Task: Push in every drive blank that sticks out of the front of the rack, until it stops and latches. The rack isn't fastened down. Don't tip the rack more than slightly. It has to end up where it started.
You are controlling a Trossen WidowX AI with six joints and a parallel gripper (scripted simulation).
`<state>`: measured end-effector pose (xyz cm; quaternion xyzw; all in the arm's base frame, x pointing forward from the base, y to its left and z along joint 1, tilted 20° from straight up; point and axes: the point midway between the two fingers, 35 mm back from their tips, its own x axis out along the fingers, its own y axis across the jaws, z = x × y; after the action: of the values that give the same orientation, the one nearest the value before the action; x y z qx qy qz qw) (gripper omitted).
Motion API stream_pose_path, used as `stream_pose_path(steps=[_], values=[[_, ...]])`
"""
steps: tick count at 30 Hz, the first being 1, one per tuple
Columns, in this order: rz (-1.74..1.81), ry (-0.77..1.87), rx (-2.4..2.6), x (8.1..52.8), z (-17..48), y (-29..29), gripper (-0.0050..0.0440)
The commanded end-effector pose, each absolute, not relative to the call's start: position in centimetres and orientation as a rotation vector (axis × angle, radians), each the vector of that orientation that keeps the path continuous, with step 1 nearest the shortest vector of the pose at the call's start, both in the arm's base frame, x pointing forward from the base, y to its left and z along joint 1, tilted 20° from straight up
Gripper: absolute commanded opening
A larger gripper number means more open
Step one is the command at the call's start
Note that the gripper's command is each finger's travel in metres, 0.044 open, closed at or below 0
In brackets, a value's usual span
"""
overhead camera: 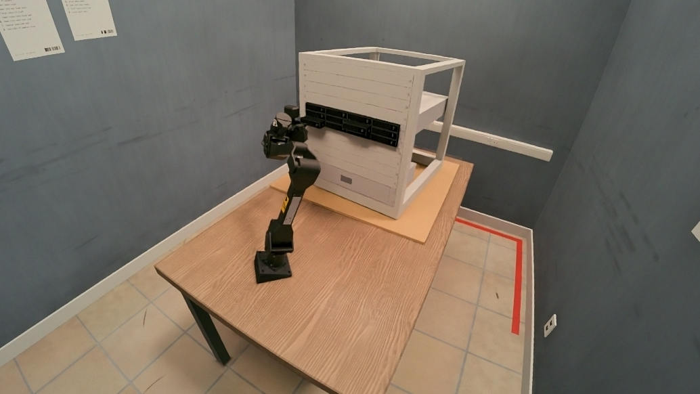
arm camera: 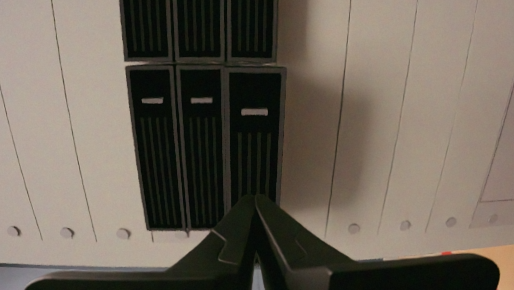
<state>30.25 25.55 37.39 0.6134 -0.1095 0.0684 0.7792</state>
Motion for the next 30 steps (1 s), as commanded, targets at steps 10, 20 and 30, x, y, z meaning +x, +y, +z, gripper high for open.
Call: stream_pose_path(steps=[10,20,30], values=[[0.157,-0.252,1.349,31.18,38.62,24.96,-0.0050],[0.157,-0.252,1.349,31.27,38.64,25.06,-0.0050],[0.157,-0.252,1.349,31.61,38.71,25.46,-0.0050]])
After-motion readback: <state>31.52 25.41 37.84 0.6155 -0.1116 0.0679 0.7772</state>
